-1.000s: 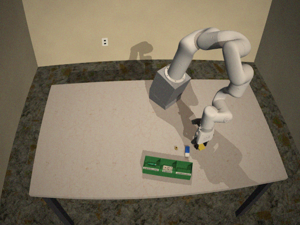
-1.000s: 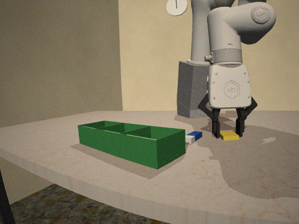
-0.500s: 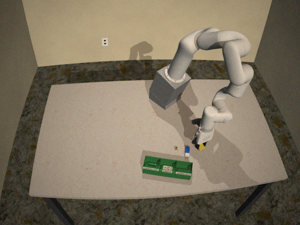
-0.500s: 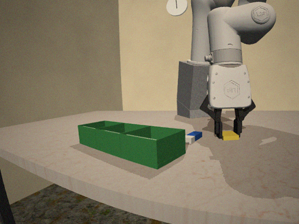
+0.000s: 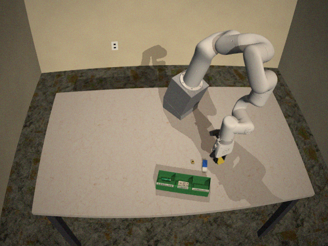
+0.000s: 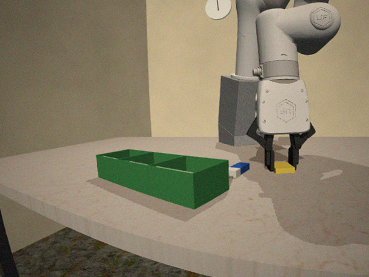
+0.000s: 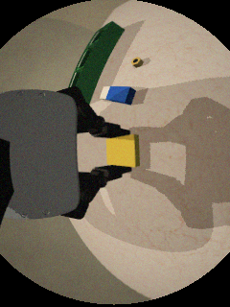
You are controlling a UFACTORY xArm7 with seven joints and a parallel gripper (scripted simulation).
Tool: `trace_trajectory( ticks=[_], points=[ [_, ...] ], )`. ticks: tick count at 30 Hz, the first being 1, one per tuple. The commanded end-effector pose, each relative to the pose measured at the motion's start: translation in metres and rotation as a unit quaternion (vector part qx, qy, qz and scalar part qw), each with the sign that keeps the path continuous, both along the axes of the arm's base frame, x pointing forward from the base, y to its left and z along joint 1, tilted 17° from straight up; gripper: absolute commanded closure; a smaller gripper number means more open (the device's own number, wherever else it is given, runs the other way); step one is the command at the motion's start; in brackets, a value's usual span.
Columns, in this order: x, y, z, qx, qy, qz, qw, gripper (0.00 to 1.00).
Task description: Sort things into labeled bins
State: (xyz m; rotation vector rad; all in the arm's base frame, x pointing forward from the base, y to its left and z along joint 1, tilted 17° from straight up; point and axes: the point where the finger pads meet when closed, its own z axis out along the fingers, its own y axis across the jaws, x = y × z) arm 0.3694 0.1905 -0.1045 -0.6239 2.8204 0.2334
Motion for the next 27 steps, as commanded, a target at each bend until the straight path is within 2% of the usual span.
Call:
trace_trajectory(
  ticks=[1,4,24,27],
  points=[
    [0.001,0.000,0.001,0.000,-0.001,0.000,1.000,1.00],
    [0.001,0.000,0.001,0.000,-0.001,0.000,1.000,1.00],
    [-0.011,-0.012,0.058,0.000,-0.001,0.000,1.000,1.00],
    [-0.011,-0.012,0.058,0.000,-0.001,0.000,1.000,1.00]
  ],
)
